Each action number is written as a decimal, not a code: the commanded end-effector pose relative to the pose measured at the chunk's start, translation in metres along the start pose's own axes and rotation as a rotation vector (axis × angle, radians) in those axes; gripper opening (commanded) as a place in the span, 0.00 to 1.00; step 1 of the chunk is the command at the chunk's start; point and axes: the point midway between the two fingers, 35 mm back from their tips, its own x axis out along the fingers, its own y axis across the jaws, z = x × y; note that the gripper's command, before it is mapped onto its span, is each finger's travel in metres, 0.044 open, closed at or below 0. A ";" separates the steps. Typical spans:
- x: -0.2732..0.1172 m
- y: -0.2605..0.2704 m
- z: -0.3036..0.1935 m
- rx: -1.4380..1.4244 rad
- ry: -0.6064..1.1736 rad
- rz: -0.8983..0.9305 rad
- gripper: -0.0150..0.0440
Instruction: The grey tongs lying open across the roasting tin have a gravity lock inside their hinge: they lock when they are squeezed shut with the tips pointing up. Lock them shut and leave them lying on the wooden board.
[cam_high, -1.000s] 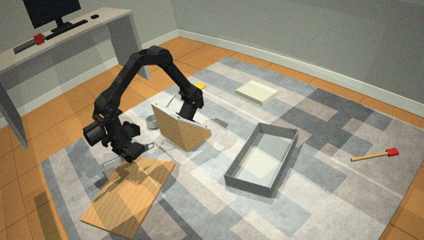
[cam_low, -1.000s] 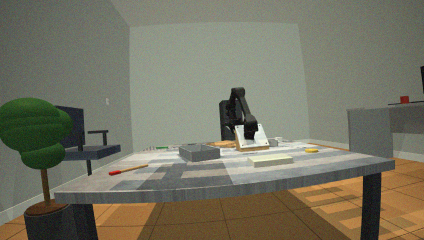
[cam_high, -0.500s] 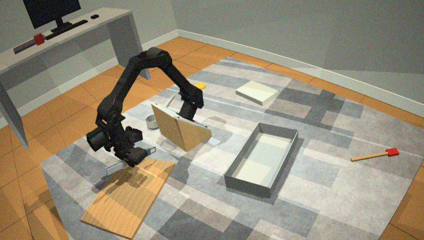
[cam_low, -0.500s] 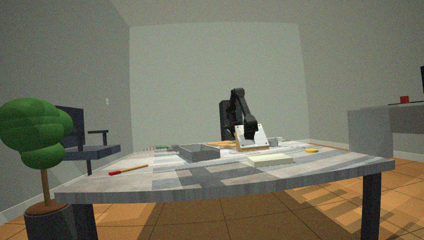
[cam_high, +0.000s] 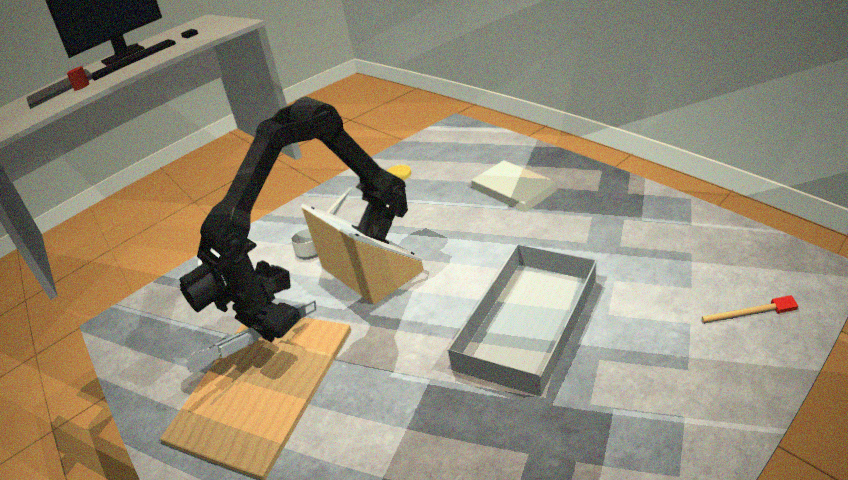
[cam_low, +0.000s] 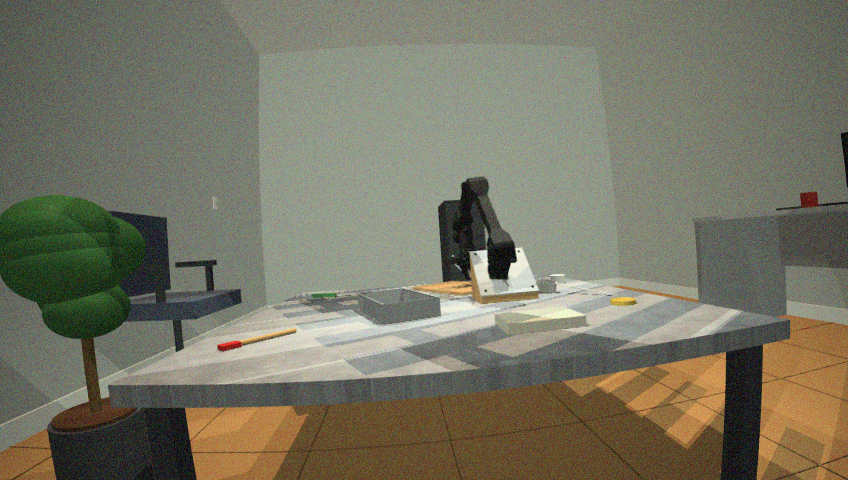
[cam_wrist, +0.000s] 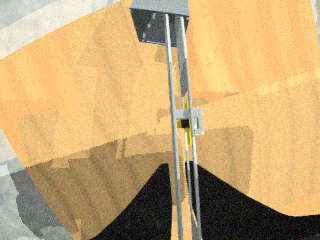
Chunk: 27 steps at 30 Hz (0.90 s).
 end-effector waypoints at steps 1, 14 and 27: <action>0.003 -0.001 0.000 0.005 0.003 -0.004 0.00; 0.001 0.000 0.000 0.000 0.000 0.000 0.49; 0.001 0.000 0.000 0.000 0.000 0.000 1.00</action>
